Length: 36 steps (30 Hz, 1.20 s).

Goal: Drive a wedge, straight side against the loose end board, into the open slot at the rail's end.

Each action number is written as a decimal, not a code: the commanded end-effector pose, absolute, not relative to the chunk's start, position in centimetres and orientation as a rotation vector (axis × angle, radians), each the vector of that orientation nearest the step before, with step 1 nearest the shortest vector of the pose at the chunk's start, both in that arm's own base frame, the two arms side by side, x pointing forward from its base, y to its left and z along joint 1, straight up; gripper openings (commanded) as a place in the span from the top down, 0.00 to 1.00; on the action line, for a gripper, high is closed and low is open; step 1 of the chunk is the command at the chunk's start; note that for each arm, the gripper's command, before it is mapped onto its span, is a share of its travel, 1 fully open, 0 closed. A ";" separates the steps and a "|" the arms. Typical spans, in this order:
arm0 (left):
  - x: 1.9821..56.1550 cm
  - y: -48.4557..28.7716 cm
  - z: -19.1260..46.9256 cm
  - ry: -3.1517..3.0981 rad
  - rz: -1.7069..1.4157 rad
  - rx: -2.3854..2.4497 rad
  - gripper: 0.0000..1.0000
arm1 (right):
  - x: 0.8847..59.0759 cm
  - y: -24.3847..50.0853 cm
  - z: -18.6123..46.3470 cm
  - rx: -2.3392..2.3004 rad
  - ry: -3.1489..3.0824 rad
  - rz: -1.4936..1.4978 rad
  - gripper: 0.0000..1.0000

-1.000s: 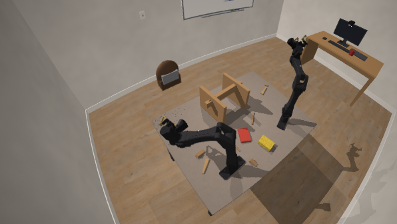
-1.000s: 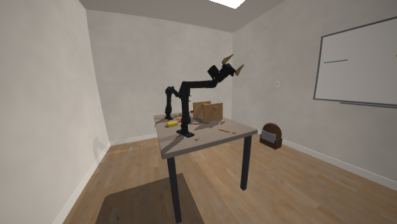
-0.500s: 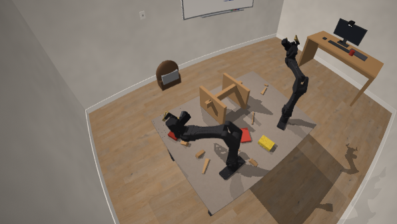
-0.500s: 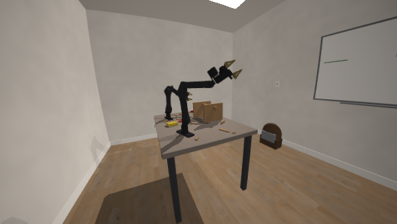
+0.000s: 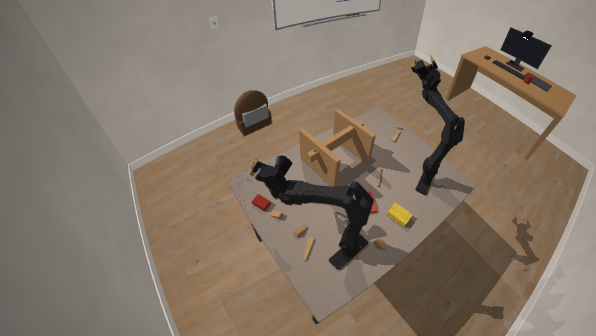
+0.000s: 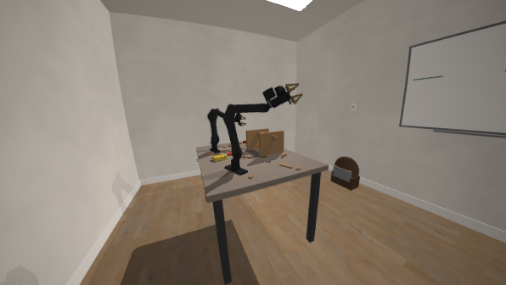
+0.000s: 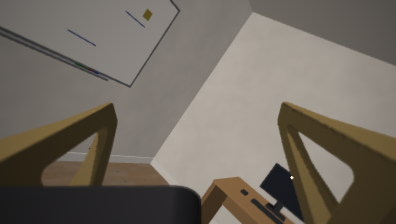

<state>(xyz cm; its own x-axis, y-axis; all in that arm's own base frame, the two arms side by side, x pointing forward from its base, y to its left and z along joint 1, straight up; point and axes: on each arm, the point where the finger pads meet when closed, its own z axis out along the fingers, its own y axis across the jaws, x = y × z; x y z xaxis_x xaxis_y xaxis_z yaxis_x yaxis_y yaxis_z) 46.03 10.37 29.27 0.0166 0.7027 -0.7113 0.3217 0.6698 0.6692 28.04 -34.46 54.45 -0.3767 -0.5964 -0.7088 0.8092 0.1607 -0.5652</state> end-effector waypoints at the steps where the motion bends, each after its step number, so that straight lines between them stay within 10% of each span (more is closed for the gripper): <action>1: 45.5 9.2 31.3 1.598 0.350 0.785 0.00 | 29.1 -31.6 54.8 0.224 1.230 -1.385 0.00; 36: 41.8 2.9 37.5 1.633 0.174 0.293 0.00 | 37.9 -12.8 47.4 0.089 1.396 -0.511 0.00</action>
<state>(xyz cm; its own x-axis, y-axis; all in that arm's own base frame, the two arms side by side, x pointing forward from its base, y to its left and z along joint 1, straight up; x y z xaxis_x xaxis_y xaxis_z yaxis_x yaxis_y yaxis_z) 42.94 3.30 36.09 -0.0752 0.3571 -0.9310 0.1344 0.9288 0.3454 38.49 -15.00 46.99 0.0326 -0.3489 -0.9366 0.4477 0.8429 -0.2985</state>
